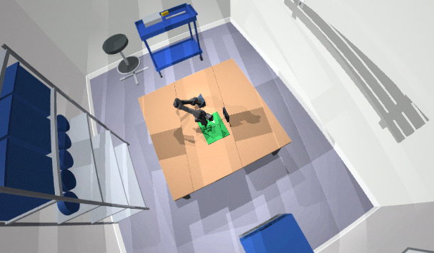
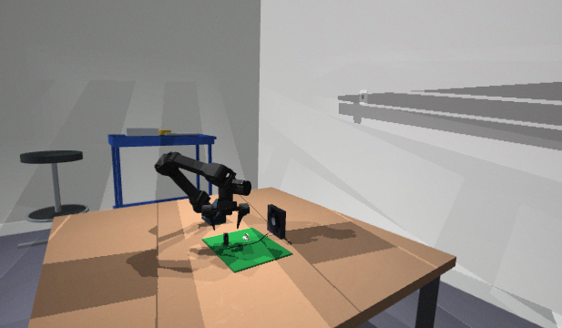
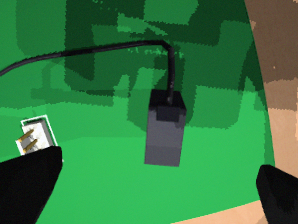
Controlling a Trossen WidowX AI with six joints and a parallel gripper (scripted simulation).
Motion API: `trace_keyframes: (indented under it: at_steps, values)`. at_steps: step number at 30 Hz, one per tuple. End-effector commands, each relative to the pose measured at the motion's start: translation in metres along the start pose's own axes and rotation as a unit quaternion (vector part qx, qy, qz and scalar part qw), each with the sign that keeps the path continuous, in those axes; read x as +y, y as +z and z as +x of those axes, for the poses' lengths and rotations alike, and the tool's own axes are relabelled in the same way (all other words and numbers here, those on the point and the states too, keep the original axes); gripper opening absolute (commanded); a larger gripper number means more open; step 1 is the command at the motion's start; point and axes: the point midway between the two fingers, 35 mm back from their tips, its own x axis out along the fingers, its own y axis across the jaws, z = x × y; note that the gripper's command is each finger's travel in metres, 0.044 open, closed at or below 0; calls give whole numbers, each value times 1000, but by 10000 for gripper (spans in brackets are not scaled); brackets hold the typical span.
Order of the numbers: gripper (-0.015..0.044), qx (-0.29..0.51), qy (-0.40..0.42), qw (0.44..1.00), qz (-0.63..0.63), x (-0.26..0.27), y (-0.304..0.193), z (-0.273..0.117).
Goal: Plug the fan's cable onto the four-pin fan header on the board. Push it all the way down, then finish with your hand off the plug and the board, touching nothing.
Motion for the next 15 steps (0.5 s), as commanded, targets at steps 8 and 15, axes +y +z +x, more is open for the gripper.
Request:
trace_keyframes:
  at_steps: [8, 15]
  values:
    - [440, -1, -3, 1000, -5, 0, 0, 19]
    - [440, -1, -3, 1000, -4, 0, 0, 30]
